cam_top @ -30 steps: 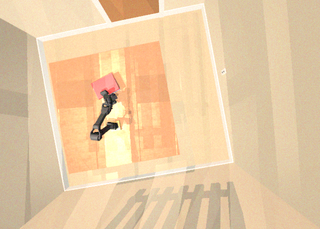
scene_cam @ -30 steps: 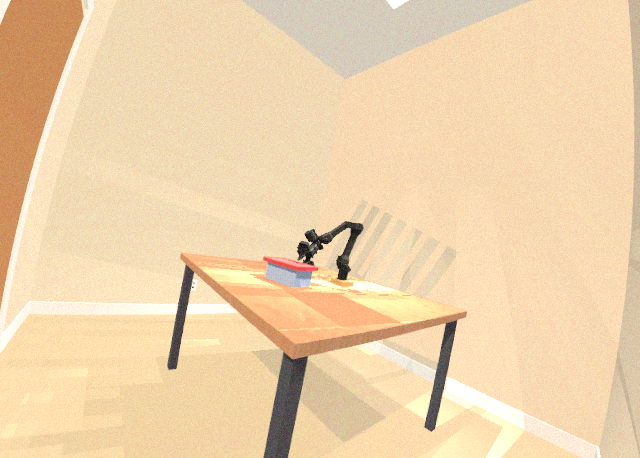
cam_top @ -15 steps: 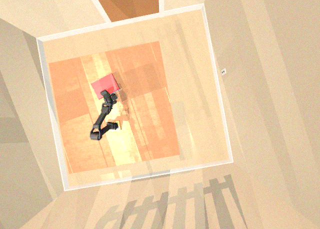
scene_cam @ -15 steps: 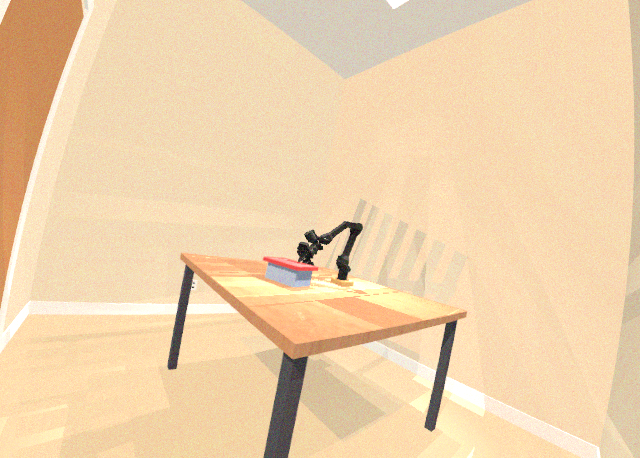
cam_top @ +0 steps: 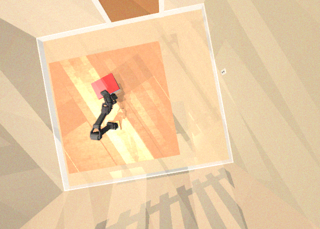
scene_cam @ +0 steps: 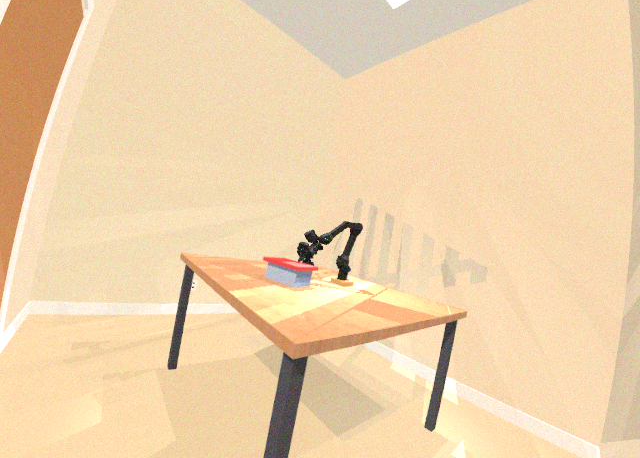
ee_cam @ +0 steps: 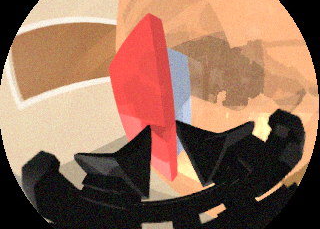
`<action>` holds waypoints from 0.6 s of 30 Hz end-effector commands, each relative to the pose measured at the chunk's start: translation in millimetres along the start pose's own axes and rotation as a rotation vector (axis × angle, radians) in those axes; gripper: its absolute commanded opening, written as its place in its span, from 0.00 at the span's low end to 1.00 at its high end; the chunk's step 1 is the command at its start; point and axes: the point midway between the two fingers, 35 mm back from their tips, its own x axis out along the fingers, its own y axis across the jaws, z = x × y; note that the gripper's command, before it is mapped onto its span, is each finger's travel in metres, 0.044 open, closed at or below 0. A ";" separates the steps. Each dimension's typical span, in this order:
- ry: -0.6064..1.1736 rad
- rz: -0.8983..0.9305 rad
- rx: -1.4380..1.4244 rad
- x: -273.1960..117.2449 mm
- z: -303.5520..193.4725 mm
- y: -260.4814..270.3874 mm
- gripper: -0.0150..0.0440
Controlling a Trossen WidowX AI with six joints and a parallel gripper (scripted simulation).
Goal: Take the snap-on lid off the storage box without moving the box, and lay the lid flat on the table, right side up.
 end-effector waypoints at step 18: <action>0.000 0.000 0.000 -3.7 -0.3 2.8 0.25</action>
